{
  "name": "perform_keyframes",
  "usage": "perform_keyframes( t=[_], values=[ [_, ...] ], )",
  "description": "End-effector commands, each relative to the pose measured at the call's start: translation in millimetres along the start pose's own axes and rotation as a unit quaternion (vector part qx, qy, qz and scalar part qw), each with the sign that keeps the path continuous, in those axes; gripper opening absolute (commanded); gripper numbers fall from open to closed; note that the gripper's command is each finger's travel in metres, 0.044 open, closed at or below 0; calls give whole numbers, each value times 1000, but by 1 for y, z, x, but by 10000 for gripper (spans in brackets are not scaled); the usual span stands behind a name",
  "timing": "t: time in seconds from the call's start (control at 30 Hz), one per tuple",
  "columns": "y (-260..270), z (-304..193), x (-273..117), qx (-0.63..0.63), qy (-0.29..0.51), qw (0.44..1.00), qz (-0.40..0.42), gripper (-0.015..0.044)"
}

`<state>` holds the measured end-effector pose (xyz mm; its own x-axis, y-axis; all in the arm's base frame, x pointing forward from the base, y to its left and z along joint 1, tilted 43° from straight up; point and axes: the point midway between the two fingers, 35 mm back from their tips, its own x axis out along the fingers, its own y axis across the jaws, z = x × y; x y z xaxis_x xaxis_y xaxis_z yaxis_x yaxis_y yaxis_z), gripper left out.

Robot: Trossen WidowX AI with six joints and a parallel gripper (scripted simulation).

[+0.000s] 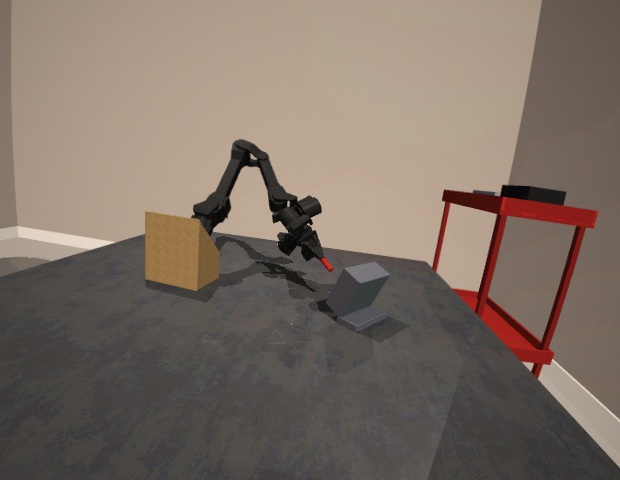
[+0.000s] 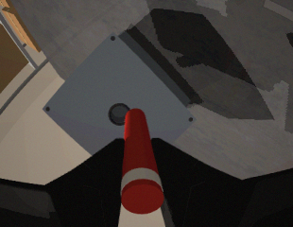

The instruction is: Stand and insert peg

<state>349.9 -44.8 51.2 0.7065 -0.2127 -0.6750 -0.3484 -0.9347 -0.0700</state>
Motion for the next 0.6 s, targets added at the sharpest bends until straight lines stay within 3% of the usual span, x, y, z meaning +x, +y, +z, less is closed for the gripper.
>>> perform_keyframes(
  t=[0.0, 0.57],
  values=[
    [1, -2, 4, -2, 5, 1000, 4, 0],
    [5, -7, 19, -1, 27, 999, 17, 0]
  ],
)
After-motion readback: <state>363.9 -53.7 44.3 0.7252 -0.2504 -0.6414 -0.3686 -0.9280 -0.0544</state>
